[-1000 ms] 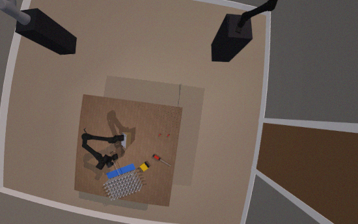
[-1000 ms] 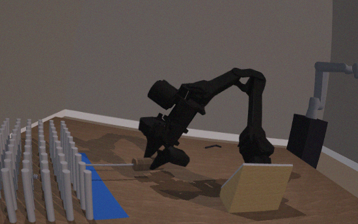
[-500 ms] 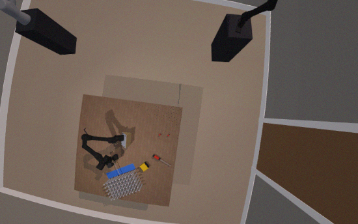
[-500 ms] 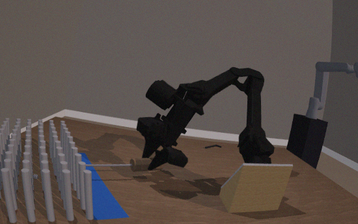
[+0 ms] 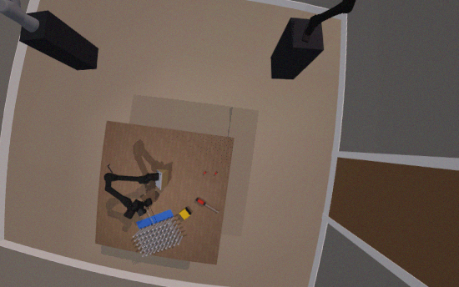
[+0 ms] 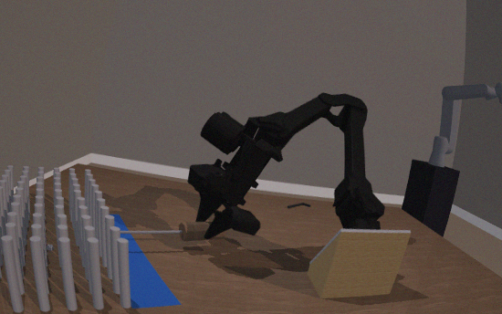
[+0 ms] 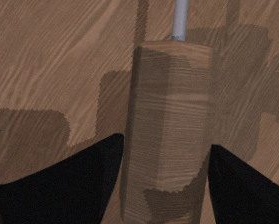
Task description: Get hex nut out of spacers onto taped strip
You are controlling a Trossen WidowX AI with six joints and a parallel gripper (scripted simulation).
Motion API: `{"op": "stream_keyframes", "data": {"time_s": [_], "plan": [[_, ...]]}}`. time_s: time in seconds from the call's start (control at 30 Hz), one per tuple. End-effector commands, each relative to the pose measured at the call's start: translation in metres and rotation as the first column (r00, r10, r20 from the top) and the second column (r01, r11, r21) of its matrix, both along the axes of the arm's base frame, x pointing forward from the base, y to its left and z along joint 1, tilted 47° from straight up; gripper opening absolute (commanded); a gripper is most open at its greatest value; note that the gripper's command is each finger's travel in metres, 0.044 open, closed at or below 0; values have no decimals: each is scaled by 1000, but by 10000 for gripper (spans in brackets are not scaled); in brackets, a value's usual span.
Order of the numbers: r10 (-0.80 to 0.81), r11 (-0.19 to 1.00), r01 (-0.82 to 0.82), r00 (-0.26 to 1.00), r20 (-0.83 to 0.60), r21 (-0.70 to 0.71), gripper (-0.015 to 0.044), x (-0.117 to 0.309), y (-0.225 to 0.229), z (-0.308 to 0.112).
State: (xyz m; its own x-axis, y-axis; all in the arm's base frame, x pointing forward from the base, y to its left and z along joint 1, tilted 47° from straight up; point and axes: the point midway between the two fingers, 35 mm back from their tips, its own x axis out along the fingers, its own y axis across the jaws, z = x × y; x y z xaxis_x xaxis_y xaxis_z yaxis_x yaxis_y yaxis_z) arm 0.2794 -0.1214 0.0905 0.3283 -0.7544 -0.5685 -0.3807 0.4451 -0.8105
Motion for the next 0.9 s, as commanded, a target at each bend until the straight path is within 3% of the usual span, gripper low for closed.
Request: {"op": "stream_keyframes", "data": {"time_s": [0.0, 0.87], "plan": [[0, 1000, 0, 1000, 7, 1, 0, 4, 1, 0], [0, 1000, 0, 1000, 8, 1, 0, 17, 3, -5]]}}
